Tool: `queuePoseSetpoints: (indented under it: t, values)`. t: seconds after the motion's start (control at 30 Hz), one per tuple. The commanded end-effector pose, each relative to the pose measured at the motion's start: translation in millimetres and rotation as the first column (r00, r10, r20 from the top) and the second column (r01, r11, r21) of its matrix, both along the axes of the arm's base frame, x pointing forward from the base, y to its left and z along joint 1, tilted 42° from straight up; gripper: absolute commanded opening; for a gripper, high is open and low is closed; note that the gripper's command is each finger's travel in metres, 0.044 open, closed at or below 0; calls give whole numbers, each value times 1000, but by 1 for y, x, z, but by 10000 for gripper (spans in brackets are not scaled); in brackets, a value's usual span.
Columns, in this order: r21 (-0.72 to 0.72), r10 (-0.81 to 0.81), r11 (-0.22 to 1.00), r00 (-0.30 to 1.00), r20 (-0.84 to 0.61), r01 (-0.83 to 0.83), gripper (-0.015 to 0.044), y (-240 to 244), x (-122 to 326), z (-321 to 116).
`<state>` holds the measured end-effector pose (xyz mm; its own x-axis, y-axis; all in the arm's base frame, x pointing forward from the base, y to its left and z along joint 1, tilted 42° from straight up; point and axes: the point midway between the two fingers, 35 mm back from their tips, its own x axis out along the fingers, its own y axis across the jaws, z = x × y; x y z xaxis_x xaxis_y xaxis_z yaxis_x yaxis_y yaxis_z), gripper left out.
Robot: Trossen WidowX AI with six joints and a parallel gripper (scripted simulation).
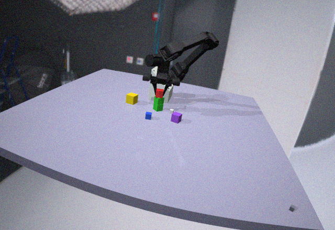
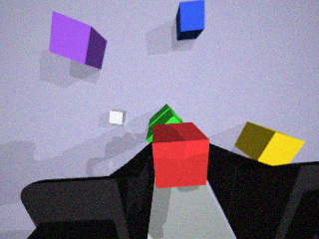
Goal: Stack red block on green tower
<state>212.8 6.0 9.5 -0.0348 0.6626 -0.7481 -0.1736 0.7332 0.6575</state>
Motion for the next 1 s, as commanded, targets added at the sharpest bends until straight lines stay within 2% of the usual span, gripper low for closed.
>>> queuePoseSetpoints:
  t: [0.0, 0.57, 0.97]
  values:
    - [4, -5, 1000, 1000, 1, 5, 0, 0, 1, 0]
    - [3, -5, 1000, 1000, 1, 5, 0, -2, 1, 3]
    - [0, -2, 1000, 1000, -1, 2, 315, 0, 0, 0]
